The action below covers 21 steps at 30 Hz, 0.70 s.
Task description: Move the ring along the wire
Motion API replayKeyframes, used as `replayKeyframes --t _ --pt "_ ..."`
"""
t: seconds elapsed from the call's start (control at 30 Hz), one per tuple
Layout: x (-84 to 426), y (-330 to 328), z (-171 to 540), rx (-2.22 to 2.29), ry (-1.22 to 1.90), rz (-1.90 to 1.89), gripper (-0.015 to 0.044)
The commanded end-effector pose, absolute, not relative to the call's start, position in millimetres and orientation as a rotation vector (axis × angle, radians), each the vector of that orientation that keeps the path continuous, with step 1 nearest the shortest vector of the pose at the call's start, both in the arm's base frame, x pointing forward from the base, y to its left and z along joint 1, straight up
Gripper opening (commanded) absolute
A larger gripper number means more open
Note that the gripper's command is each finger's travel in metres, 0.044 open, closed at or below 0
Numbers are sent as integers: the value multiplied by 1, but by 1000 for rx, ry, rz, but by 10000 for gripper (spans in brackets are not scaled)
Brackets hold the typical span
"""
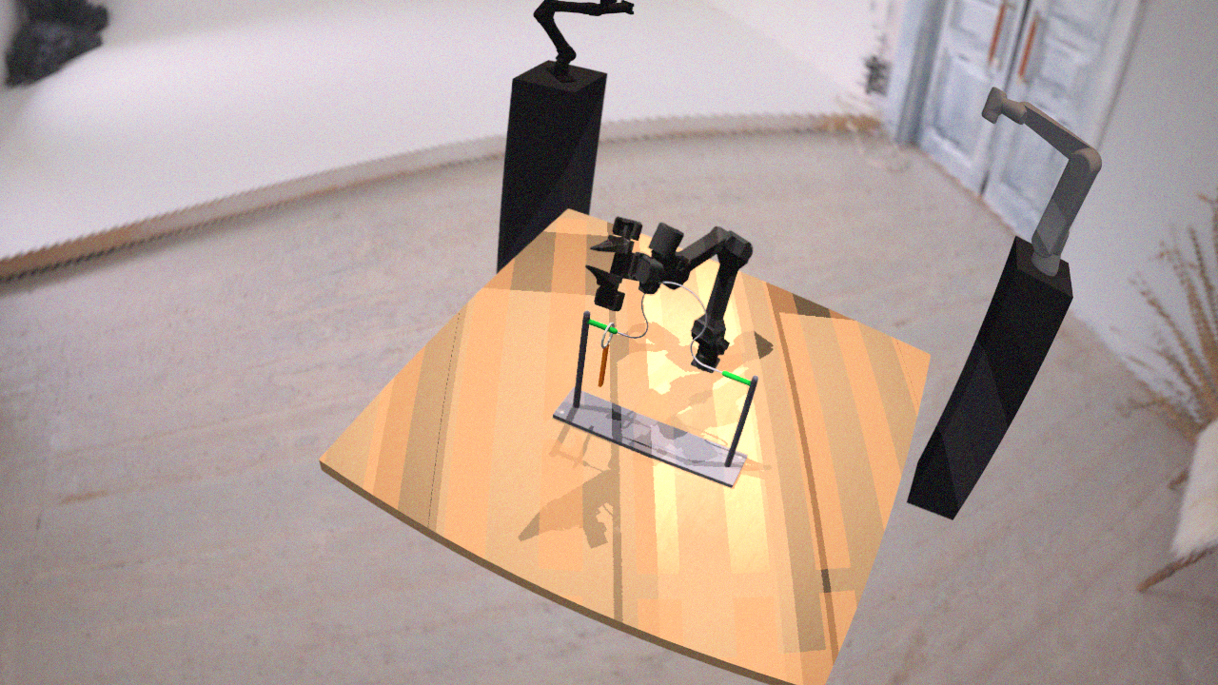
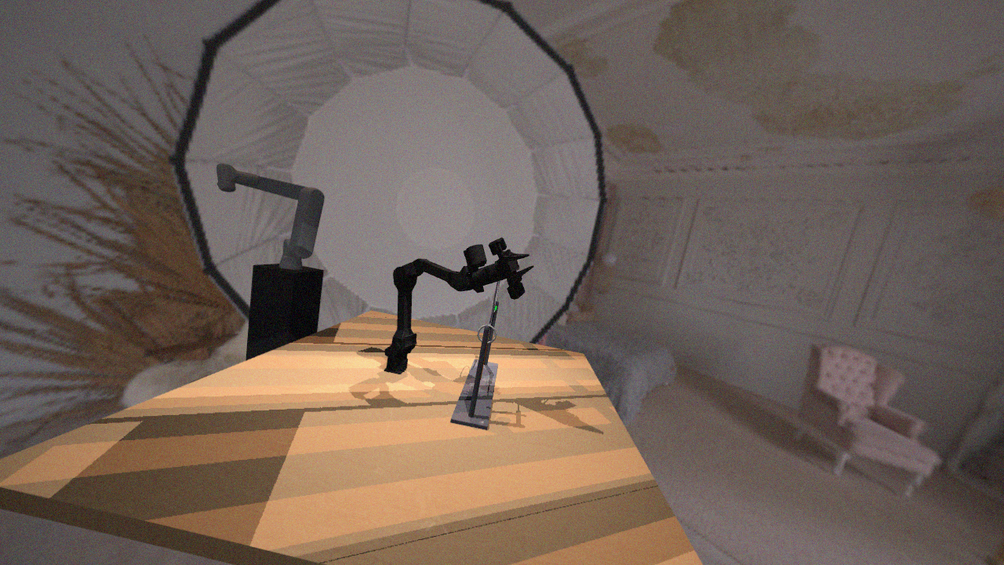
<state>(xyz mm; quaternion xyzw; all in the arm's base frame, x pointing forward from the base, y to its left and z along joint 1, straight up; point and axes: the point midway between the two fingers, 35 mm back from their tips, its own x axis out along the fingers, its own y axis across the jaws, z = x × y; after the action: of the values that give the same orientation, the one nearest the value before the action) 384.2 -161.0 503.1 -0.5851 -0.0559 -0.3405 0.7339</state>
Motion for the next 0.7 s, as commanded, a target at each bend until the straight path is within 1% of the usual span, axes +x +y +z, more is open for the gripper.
replayKeyframes --t 0.0,0.13,0.3,0.53,0.67 --pt "388 -184 480 -1280 -95 -726 160" --pt "386 -210 456 -1271 -72 -705 160" --pt "377 -252 410 -1235 -33 -648 160" --pt "348 -300 342 -1143 23 -564 160" --pt "337 -311 320 -1104 39 -537 160"
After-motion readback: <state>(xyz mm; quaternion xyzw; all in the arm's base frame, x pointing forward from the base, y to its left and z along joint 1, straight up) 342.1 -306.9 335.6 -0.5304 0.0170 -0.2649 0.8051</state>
